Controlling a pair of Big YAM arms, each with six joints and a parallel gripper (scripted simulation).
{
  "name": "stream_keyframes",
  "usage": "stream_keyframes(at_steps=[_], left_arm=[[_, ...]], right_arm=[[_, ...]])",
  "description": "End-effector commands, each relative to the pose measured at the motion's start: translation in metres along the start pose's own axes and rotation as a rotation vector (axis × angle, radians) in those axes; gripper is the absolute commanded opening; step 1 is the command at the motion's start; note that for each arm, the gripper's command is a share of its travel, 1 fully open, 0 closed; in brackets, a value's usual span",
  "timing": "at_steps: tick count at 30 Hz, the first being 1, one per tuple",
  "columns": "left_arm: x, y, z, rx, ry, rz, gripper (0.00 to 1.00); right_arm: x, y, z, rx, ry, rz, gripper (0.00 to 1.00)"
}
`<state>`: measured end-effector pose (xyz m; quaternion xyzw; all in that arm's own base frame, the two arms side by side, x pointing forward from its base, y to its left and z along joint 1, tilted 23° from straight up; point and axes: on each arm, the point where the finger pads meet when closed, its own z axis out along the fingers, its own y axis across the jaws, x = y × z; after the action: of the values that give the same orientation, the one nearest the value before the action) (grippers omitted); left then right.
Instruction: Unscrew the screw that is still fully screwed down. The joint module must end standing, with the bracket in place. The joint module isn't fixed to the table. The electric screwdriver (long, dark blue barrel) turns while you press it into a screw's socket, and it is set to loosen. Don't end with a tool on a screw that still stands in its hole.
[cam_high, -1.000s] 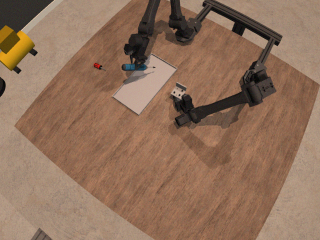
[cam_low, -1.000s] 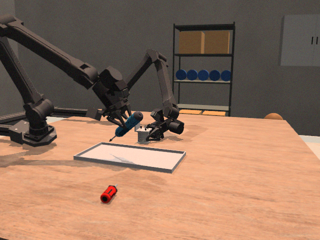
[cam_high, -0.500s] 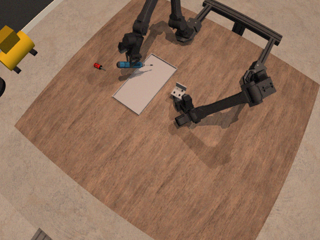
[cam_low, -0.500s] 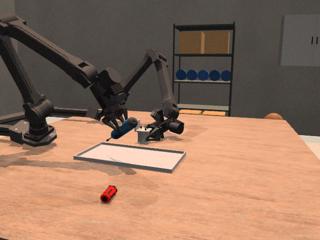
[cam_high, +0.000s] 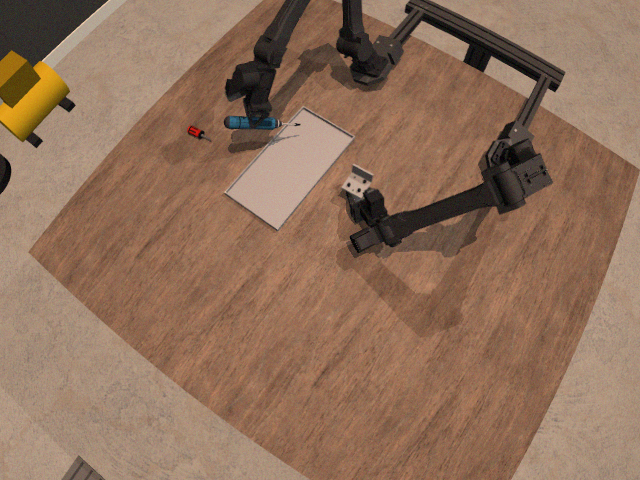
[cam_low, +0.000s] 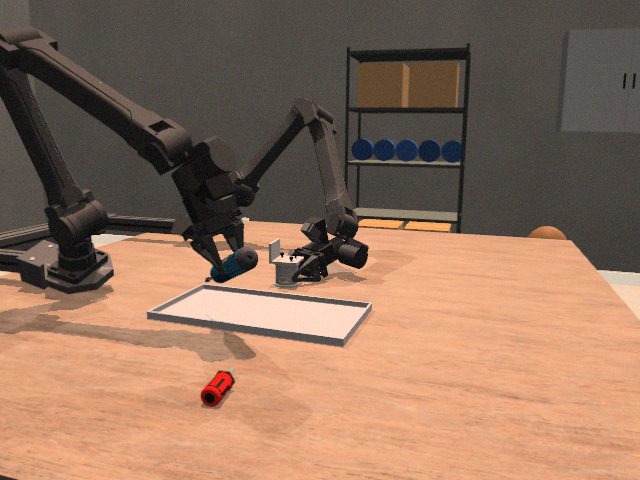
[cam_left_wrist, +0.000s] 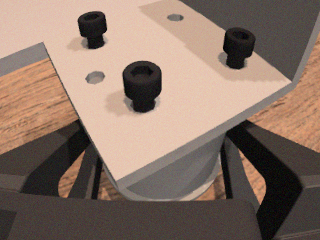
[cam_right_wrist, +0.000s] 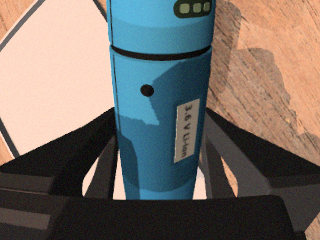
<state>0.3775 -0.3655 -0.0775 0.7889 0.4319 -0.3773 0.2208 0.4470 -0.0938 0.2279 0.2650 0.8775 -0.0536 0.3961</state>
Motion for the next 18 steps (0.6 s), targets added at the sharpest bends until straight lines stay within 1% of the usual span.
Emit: stream_keyframes(at_steps=[1, 4, 10, 12, 13, 15, 16, 18], left_arm=[[-0.004, 0.008, -0.003, -0.011, -0.001, 0.017, 0.59], [-0.004, 0.008, -0.003, -0.011, -0.001, 0.017, 0.59], [-0.004, 0.008, -0.003, -0.011, -0.001, 0.017, 0.59], [-0.004, 0.008, -0.003, -0.011, -0.001, 0.017, 0.59], [-0.004, 0.008, -0.003, -0.011, -0.001, 0.017, 0.59], [-0.004, 0.008, -0.003, -0.011, -0.001, 0.017, 0.59], [-0.004, 0.008, -0.003, -0.011, -0.001, 0.017, 0.59], [-0.004, 0.008, -0.003, -0.011, -0.001, 0.017, 0.59]], right_arm=[[-0.055, 0.001, -0.018, -0.009, -0.066, 0.076, 0.42], [-0.056, -0.011, -0.014, 0.017, -0.039, 0.111, 0.42], [-0.062, -0.036, -0.015, 0.063, -0.002, 0.185, 0.42], [-0.065, -0.031, -0.023, 0.050, -0.016, 0.182, 0.42], [-0.063, -0.024, -0.024, 0.038, -0.014, 0.171, 0.42], [-0.063, -0.024, -0.024, 0.038, -0.014, 0.171, 0.42], [-0.067, -0.040, -0.023, 0.066, -0.013, 0.201, 0.42], [-0.067, -0.048, -0.022, 0.082, 0.004, 0.227, 0.42]])
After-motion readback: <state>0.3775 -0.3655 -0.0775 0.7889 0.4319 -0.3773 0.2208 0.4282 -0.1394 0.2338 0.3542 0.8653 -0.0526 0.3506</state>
